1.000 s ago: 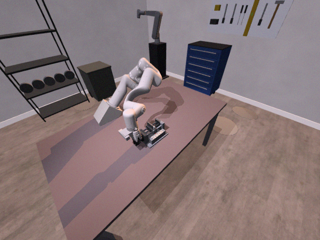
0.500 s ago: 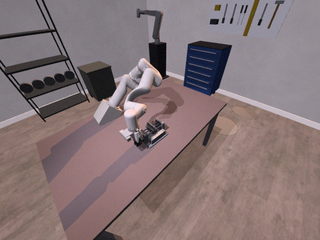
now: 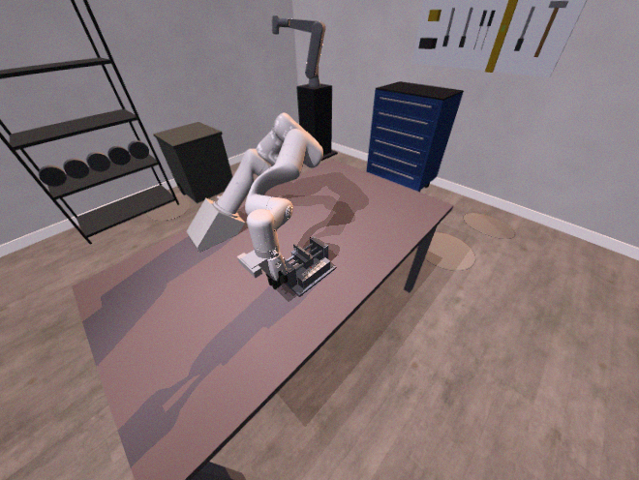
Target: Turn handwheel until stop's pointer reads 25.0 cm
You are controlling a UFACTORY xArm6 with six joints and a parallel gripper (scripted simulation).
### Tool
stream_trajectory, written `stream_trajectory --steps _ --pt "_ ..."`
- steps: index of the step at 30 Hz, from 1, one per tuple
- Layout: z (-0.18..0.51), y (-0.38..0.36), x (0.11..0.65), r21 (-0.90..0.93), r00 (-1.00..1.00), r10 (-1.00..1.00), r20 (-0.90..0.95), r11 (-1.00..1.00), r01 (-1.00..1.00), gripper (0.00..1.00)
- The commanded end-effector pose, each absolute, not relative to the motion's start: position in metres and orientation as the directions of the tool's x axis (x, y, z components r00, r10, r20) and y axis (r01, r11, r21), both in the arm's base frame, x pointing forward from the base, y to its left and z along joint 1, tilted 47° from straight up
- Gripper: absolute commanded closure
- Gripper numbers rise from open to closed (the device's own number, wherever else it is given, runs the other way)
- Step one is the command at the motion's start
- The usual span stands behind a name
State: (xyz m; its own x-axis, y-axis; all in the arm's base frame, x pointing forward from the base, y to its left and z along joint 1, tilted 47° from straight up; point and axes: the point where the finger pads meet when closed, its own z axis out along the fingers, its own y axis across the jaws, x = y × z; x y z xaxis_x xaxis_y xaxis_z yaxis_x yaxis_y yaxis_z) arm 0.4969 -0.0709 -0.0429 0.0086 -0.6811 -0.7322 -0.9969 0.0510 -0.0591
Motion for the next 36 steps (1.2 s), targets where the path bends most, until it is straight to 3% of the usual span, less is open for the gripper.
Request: stream_trajectory --steps 1,36 --pt "-0.038 -0.077 0.492 -0.058 0.008 -0.681 -0.733 0.051 -0.997 0.94" --pt "-0.043 -0.072 0.446 -0.058 0.008 -0.681 -0.733 0.051 -0.997 0.94"
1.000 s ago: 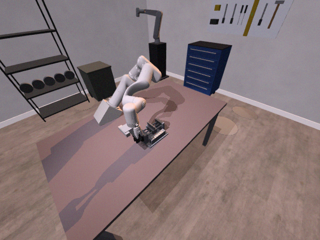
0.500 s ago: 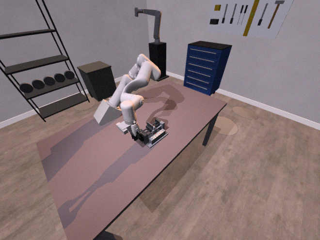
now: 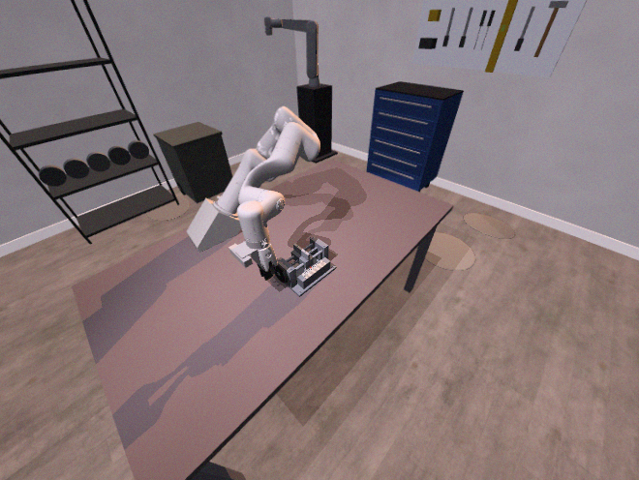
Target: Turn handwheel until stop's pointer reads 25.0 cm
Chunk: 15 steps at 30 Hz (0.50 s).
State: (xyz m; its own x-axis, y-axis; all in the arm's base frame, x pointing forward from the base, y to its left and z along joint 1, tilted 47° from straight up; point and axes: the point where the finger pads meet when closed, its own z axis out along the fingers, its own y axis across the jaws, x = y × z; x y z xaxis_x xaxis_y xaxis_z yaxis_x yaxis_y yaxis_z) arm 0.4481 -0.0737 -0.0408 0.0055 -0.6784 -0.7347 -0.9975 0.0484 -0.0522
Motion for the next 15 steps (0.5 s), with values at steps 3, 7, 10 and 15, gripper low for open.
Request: stream_trajectory --steps 3,7,10,15 --pt "-0.048 -0.066 0.443 -0.058 0.008 -0.681 -0.733 0.051 -0.997 0.94" --pt "-0.056 -0.058 0.444 -0.058 0.008 -0.681 -0.733 0.051 -0.997 0.94" --pt "-0.062 -0.052 0.447 -0.058 0.008 -0.681 -0.733 0.051 -0.997 0.94" --pt "-0.066 -0.047 0.452 -0.058 0.008 -0.681 -0.733 0.051 -0.997 0.94"
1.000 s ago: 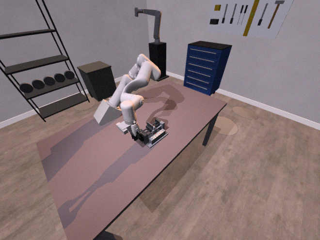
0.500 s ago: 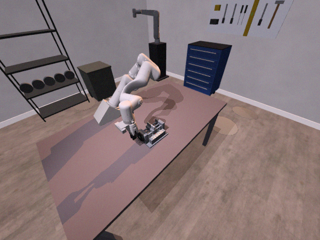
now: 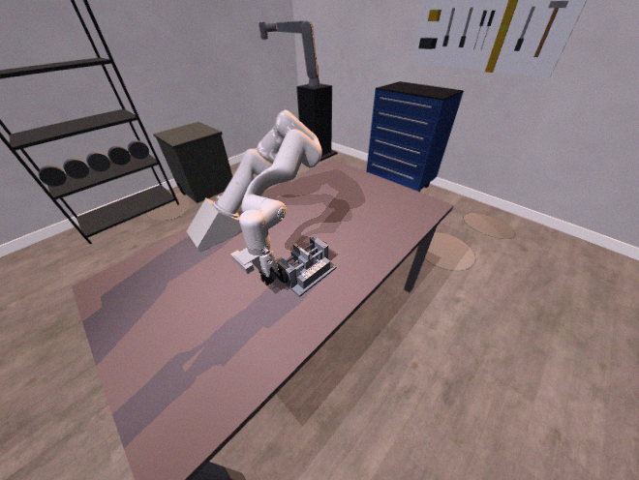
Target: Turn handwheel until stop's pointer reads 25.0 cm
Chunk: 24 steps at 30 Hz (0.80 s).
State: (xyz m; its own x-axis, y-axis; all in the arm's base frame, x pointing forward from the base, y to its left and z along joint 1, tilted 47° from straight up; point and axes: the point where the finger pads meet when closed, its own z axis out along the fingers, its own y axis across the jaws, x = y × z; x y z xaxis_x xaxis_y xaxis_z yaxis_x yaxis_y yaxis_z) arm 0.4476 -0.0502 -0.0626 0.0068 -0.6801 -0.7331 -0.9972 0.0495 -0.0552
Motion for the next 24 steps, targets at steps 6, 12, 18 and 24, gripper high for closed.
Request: stream_trajectory --steps 6,12,18,24 --pt "-0.070 -0.043 0.462 -0.058 0.008 -0.681 -0.733 0.051 -0.997 0.94" --pt "-0.071 -0.042 0.471 -0.058 0.008 -0.681 -0.733 0.051 -0.997 0.94" --pt "-0.070 -0.042 0.477 -0.058 0.008 -0.681 -0.733 0.051 -0.997 0.94" --pt "-0.068 -0.044 0.485 -0.058 0.008 -0.681 -0.733 0.051 -0.997 0.94"
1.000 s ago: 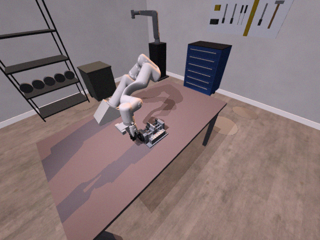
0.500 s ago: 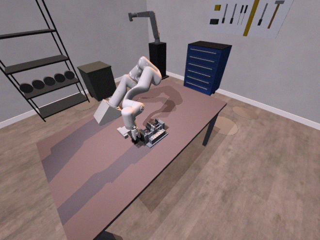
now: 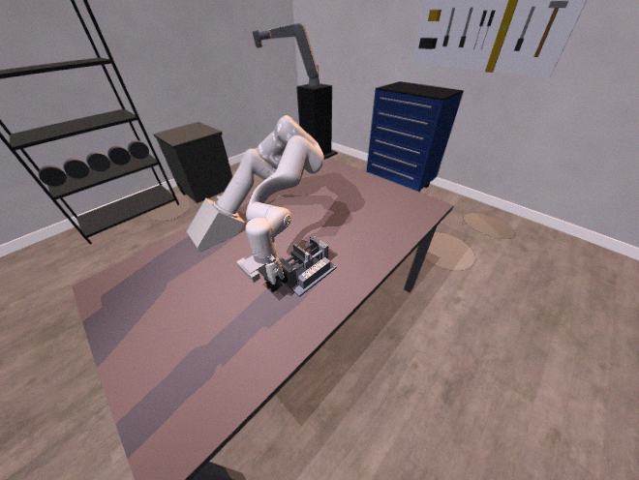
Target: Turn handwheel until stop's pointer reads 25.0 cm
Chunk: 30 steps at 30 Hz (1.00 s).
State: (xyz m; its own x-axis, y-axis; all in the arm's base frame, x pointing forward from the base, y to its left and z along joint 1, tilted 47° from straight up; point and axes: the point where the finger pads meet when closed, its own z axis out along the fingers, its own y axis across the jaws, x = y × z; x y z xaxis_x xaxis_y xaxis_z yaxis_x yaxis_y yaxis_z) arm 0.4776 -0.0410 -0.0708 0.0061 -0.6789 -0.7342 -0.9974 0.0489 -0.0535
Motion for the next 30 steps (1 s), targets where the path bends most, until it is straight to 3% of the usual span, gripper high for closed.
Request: stream_trajectory --steps 1,30 --pt "-0.068 -0.045 0.486 -0.058 0.008 -0.681 -0.733 0.051 -0.997 0.94" --pt "-0.036 -0.078 0.490 -0.058 0.008 -0.681 -0.733 0.051 -0.997 0.94"
